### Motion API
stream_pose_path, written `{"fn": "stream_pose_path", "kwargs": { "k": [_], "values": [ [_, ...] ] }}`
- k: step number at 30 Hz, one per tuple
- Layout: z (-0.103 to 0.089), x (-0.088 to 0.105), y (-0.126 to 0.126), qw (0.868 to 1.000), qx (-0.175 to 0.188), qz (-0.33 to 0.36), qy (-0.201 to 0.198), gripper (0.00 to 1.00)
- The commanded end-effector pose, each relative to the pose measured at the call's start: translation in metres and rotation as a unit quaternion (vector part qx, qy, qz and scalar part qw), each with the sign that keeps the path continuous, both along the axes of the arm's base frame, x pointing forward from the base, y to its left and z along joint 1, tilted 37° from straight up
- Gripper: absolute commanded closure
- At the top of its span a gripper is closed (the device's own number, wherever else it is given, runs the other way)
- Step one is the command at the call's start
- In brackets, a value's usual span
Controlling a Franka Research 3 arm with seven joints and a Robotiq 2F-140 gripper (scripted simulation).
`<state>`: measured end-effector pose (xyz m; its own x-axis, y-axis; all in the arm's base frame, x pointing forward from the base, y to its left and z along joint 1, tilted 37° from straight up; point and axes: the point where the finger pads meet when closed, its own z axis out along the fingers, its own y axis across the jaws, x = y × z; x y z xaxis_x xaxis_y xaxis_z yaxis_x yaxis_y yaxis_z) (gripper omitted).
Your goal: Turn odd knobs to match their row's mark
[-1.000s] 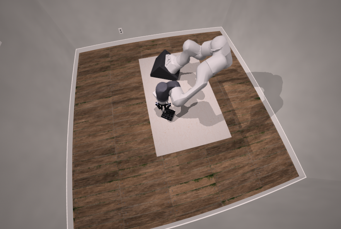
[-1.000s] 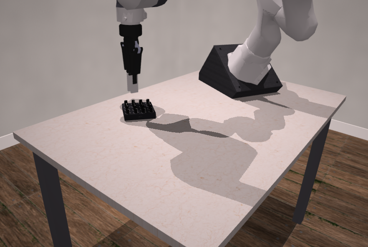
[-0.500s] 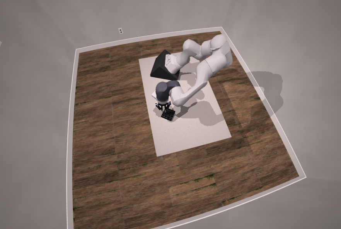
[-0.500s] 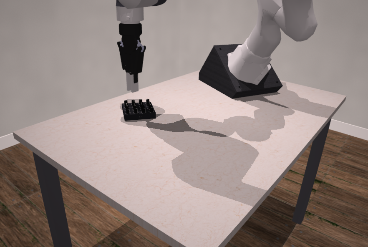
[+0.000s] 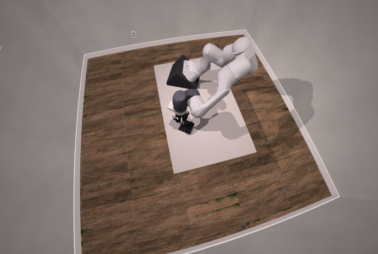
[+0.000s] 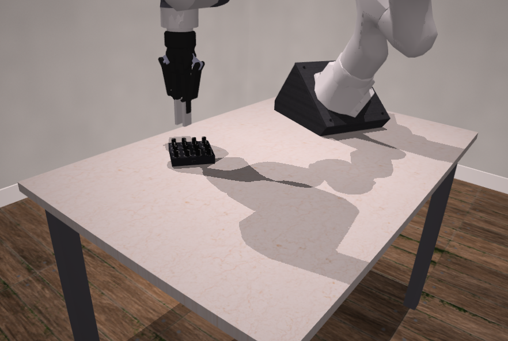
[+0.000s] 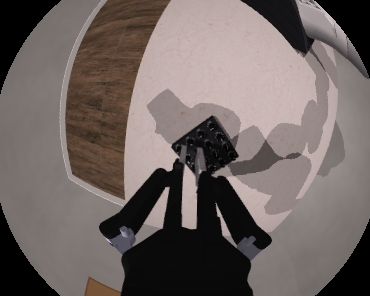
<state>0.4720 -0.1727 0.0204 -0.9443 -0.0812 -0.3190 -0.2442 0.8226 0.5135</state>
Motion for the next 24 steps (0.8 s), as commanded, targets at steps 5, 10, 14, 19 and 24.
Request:
{"fn": "stream_pose_path", "kwargs": {
  "k": [5, 10, 14, 19, 24],
  "values": [
    [0.0007, -0.0013, -0.0022, 0.994, -0.025, 0.084, -0.063, 0.88],
    [0.0014, -0.0015, -0.0027, 0.990, -0.033, 0.111, -0.082, 0.88],
    [0.0021, -0.0017, -0.0030, 0.985, -0.040, 0.134, -0.099, 0.88],
    [0.0029, -0.0020, -0.0035, 0.978, -0.048, 0.163, -0.119, 0.88],
    [0.0037, -0.0022, -0.0041, 0.970, -0.056, 0.192, -0.139, 0.88]
  ]
}}
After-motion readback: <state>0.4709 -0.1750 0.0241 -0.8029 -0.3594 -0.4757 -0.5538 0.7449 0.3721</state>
